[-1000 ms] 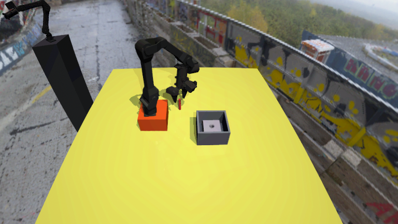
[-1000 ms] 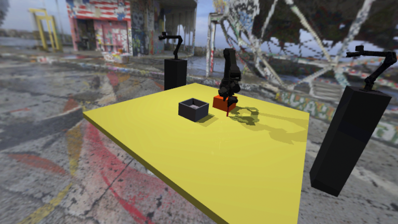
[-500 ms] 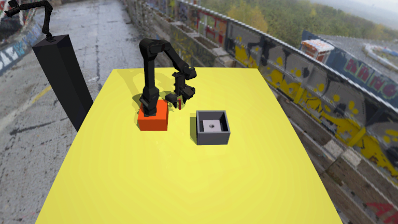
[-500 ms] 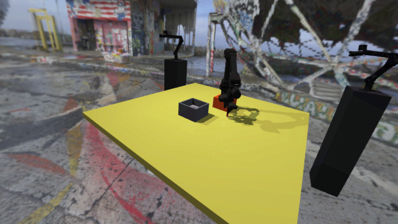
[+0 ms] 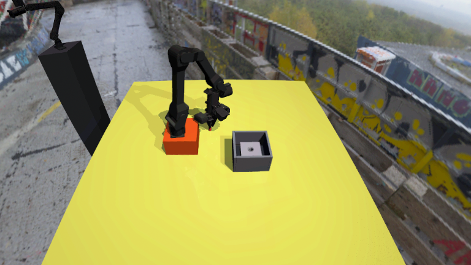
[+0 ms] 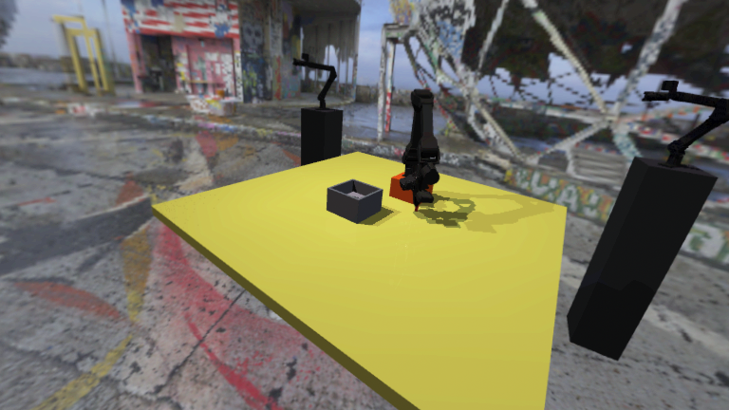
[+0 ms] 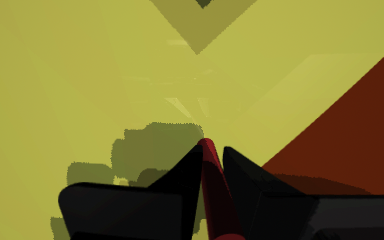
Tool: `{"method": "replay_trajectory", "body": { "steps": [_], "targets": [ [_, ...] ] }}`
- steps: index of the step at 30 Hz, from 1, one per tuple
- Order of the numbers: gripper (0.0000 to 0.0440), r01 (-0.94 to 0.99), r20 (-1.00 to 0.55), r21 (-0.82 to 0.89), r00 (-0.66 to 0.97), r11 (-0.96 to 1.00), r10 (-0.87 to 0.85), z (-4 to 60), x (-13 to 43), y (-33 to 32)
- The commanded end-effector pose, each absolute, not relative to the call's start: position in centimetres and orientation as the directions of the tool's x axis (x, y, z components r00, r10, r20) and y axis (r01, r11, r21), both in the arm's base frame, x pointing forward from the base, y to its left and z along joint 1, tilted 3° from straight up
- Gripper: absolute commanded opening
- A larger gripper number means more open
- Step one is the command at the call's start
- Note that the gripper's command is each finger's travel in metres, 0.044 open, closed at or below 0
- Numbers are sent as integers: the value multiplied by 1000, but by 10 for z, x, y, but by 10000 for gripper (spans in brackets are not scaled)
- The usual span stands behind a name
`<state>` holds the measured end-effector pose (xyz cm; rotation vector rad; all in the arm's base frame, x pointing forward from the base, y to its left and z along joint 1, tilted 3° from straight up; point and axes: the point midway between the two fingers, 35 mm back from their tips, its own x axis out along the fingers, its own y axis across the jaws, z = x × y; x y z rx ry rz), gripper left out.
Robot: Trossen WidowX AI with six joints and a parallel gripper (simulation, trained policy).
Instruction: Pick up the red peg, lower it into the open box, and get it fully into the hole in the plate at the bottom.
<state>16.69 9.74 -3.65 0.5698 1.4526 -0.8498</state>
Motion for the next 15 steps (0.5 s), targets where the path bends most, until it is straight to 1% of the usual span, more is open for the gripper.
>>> {"method": "replay_trajectory", "body": {
  "steps": [1, 15],
  "targets": [
    [0, 777, -985, -151, -69, 611, -155, -32, 170, 96],
    [0, 726, -976, -114, 45, 678, -213, 10, 187, 79]
  ]
}}
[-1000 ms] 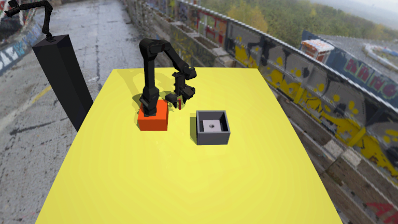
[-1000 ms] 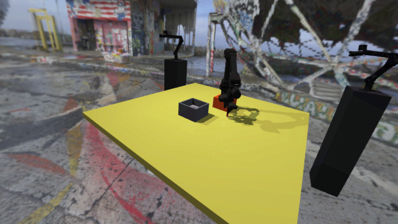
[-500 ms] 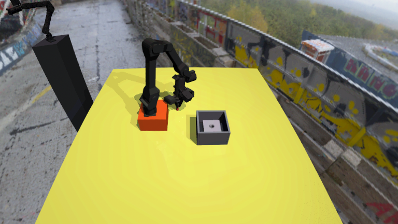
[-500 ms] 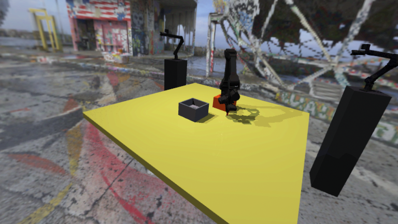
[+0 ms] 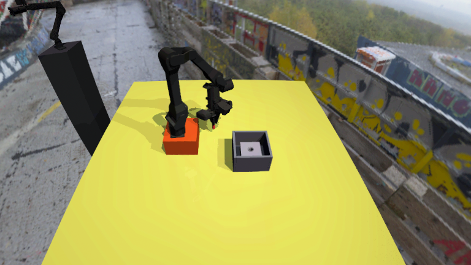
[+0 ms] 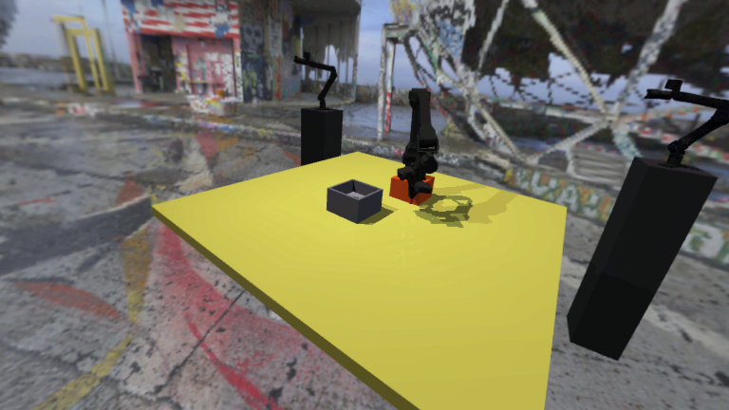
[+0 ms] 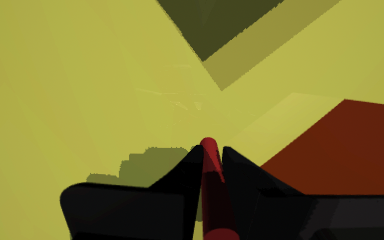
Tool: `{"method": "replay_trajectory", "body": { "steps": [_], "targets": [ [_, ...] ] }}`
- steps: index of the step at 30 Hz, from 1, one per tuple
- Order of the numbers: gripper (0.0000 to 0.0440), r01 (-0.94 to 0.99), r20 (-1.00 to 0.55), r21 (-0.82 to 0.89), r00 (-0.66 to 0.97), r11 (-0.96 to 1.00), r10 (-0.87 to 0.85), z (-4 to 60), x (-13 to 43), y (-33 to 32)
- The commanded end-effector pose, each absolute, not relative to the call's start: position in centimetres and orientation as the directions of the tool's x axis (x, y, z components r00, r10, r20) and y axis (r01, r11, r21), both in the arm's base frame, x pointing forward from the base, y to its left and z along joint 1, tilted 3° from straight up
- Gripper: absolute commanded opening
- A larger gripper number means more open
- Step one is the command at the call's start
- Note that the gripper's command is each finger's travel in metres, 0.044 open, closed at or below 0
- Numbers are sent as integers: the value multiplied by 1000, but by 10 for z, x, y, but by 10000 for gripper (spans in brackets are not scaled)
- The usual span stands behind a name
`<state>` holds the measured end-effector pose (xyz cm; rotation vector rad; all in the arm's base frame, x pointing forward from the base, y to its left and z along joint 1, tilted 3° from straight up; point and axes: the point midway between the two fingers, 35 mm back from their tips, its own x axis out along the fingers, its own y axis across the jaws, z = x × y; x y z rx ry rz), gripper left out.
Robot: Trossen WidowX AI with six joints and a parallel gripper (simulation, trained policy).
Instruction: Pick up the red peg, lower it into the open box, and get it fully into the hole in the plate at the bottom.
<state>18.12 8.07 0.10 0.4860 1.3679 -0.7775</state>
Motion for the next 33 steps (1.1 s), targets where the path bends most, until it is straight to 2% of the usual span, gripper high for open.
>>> {"method": "replay_trajectory", "body": {
  "steps": [1, 20, 33],
  "targets": [
    [0, 721, -975, -113, 53, 684, -217, 14, 189, 78],
    [0, 688, -949, -83, 167, 721, -268, 83, 238, 48],
    [0, 746, -947, -63, 166, 663, -277, 99, 265, 7]
  ]
}}
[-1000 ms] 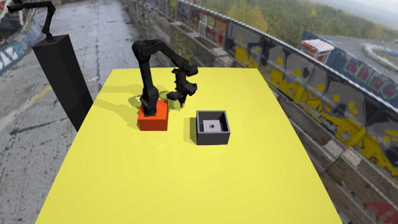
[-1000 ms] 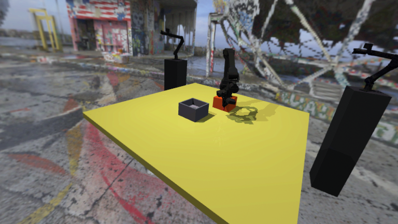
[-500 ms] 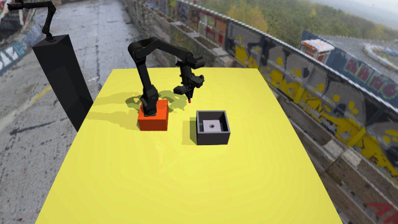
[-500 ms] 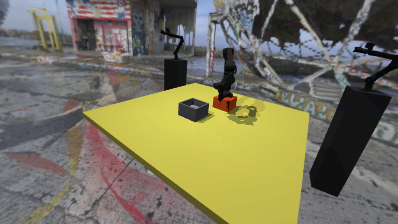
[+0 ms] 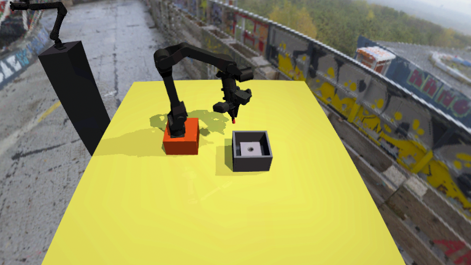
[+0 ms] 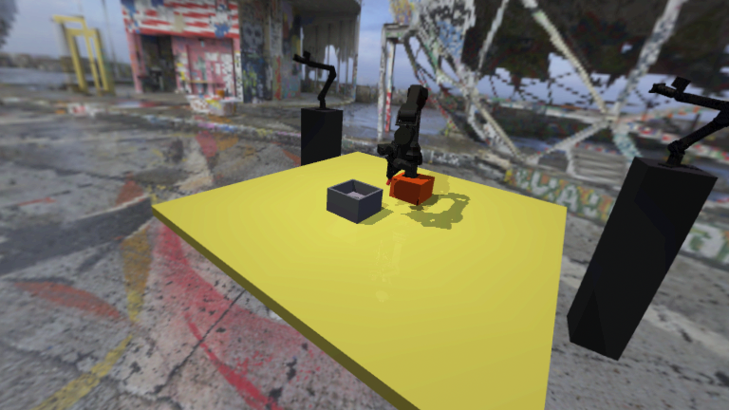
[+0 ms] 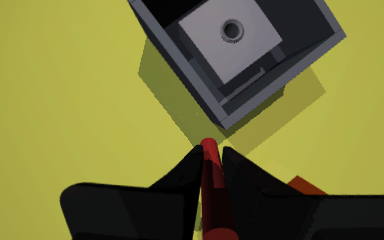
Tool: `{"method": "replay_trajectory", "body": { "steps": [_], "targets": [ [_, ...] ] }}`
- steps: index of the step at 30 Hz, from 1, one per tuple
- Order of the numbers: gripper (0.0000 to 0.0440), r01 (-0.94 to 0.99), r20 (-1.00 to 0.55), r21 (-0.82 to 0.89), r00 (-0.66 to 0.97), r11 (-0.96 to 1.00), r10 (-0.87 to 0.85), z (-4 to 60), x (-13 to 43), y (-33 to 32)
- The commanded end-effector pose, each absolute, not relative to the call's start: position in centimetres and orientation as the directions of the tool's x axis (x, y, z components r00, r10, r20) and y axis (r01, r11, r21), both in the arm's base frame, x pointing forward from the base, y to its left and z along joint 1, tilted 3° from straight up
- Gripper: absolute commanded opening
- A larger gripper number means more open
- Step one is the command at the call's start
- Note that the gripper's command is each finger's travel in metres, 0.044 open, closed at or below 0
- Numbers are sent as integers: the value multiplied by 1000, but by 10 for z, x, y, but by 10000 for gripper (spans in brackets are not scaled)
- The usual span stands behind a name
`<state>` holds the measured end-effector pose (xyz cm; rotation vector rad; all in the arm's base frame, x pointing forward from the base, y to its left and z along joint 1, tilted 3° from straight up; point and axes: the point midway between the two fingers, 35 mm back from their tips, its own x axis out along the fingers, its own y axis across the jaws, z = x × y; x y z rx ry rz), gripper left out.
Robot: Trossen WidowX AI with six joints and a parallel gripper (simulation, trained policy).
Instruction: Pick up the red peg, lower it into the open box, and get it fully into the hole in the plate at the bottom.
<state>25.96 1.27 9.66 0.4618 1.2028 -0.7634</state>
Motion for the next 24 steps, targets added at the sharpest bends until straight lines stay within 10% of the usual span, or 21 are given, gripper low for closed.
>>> {"method": "replay_trajectory", "body": {
  "steps": [1, 24],
  "targets": [
    [0, 750, -947, -61, 165, 658, -277, 99, 267, 4],
    [3, 853, -945, 1, 172, 523, -278, 89, 309, -74]
  ]
}}
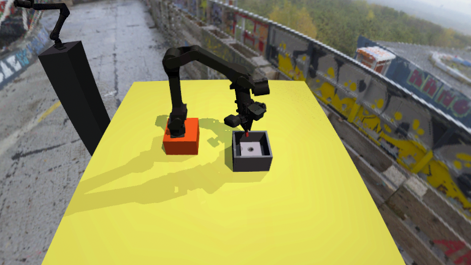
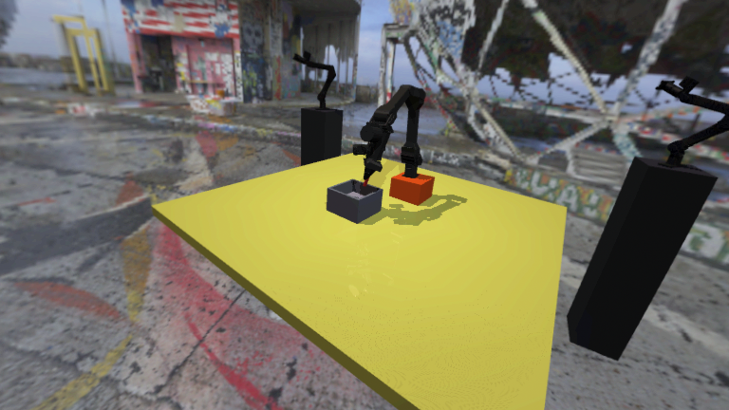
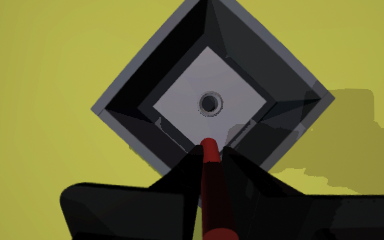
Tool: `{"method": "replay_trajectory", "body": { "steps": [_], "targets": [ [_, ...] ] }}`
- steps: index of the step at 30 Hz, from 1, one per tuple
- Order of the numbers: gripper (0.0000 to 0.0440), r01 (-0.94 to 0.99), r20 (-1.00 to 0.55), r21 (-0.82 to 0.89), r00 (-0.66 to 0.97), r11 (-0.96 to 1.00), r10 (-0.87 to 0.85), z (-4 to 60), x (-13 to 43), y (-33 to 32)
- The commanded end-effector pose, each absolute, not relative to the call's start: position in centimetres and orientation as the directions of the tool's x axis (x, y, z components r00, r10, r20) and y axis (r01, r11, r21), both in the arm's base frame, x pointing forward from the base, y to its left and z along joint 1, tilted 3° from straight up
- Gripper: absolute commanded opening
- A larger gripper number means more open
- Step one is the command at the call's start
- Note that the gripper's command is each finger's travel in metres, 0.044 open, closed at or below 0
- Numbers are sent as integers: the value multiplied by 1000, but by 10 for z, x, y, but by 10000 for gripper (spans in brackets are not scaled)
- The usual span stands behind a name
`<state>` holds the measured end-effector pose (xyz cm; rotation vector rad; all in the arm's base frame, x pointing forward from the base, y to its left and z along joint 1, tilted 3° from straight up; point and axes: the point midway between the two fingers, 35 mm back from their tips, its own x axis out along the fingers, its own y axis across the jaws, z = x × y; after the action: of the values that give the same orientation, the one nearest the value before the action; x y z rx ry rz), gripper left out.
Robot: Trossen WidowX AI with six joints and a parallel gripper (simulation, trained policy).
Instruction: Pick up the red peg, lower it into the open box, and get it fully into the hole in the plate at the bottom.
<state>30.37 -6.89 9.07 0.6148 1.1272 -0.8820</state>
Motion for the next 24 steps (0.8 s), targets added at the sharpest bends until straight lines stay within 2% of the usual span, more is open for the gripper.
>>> {"method": "replay_trajectory", "body": {
  "steps": [1, 14, 16, 20, 24],
  "targets": [
    [3, 856, -945, 3, 171, 518, -277, 88, 310, -77],
    [9, 877, -960, -2, 134, 481, -247, 56, 322, -101],
    [38, 875, -962, -11, 122, 484, -244, 49, 322, -104],
    [128, 867, -965, -32, 103, 498, -241, 39, 323, -108],
    [139, 857, -968, -56, 78, 511, -237, 33, 324, -110]
  ]
}}
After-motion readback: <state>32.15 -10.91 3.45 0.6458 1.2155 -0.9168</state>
